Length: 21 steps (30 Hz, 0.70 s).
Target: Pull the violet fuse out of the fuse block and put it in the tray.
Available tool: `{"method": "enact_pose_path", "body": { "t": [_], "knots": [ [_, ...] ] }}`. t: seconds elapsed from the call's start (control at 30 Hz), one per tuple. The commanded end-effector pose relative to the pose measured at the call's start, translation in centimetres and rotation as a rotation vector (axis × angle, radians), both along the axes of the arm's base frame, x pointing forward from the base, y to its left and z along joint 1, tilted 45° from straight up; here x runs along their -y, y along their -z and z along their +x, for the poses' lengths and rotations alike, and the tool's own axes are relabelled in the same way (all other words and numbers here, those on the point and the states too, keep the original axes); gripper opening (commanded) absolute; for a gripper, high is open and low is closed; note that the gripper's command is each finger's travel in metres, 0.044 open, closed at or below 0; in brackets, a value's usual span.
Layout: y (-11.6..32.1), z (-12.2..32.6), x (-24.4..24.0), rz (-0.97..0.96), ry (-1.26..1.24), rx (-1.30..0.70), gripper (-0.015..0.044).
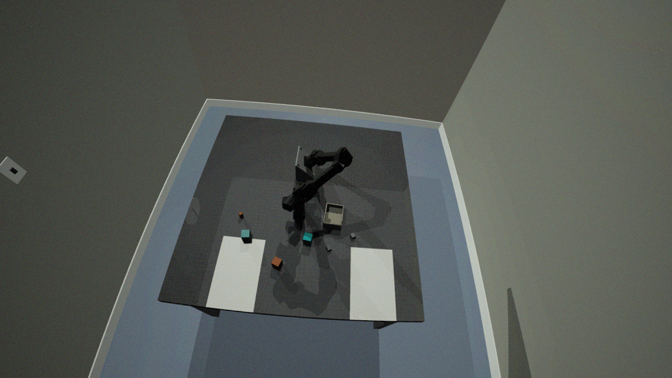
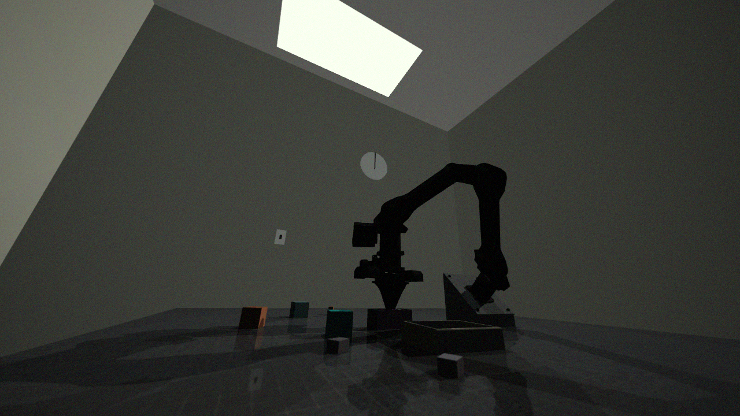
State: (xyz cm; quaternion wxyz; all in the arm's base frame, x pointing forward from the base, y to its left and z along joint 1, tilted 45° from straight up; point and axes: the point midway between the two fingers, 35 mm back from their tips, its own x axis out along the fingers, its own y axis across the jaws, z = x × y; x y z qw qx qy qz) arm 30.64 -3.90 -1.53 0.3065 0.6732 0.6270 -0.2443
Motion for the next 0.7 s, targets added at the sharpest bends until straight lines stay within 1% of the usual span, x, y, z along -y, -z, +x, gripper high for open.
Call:
{"method": "enact_pose_path", "body": {
  "t": [0.0, 0.67],
  "knots": [
    [-0.15, 0.01, 0.20, -0.002, -0.001, 0.003, 0.0000],
    [-0.83, -0.06, 0.90, -0.002, 0.000, 0.002, 0.0000]
  ]
}}
